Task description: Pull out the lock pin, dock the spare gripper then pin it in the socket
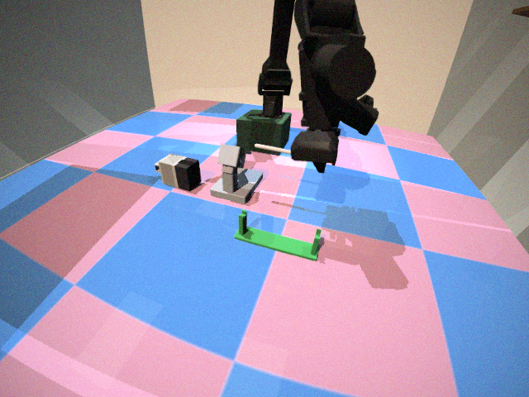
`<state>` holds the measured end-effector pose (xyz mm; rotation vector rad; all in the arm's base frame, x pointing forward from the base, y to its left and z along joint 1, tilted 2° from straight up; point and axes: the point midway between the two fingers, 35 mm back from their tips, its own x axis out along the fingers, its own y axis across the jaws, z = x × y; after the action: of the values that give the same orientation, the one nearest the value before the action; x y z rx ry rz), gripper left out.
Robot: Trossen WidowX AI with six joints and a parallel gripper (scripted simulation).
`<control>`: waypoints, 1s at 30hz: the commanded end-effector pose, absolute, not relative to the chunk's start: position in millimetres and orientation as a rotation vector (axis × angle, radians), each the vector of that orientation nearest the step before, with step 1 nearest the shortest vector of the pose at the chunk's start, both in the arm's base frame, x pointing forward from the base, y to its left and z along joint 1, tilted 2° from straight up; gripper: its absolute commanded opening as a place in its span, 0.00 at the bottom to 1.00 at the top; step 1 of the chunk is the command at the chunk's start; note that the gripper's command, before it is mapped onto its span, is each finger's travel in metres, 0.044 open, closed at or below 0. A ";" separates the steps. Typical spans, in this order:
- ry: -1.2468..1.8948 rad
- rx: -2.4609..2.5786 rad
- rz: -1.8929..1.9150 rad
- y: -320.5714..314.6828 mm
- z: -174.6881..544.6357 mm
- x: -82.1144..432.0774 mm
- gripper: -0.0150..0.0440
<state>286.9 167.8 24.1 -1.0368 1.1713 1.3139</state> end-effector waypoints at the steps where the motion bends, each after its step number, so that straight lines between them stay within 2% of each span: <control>1: 1.171 -1.037 1.314 167.8 24.1 286.9 0.25; 8: 1.171 -1.037 1.314 168.7 24.5 288.8 0.25; 30: 1.167 -1.036 1.309 198.1 34.5 349.7 0.25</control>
<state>341.8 194.4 31.4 -1.0360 1.1743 1.3147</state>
